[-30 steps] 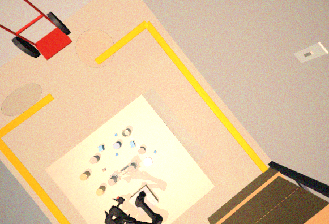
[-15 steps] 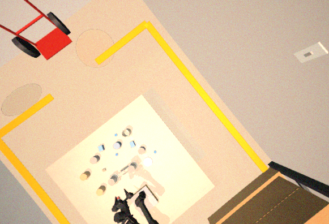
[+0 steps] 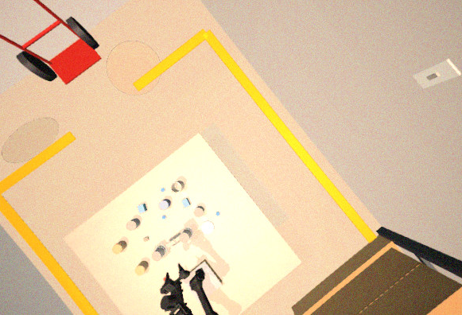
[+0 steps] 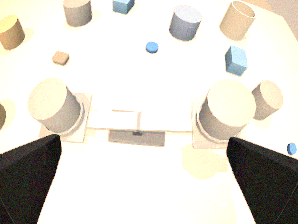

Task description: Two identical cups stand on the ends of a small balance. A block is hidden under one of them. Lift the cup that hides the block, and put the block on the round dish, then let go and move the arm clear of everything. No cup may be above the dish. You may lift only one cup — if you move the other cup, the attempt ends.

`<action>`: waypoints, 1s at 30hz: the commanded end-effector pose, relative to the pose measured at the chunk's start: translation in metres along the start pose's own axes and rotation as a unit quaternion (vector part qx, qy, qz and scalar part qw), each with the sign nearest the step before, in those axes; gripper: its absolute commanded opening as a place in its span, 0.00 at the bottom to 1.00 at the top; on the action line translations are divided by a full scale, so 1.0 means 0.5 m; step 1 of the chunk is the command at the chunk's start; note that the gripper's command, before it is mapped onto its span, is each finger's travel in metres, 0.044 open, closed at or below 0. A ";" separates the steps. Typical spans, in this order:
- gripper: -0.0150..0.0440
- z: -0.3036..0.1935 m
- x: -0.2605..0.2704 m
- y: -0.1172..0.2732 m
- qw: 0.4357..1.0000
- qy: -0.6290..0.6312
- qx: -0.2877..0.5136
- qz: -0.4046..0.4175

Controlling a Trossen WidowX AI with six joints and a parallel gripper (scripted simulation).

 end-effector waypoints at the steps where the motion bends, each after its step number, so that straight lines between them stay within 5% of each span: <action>1: 1.00 0.021 0.010 -0.017 0.998 0.055 0.029 0.011; 15: 1.00 0.090 0.060 -0.092 0.963 0.238 0.106 0.074; 30: 1.00 0.135 0.136 -0.191 0.866 0.440 0.172 0.162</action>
Point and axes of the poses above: the point midway between the two fingers, 35 mm back from their tips, its own y axis back along the fingers, its own x axis across the jaws, z = x × y, the point moved 5 cm from there along y, back along the fingers, and after that the axes turned 5 degrees about y, right-handed, at the moved point
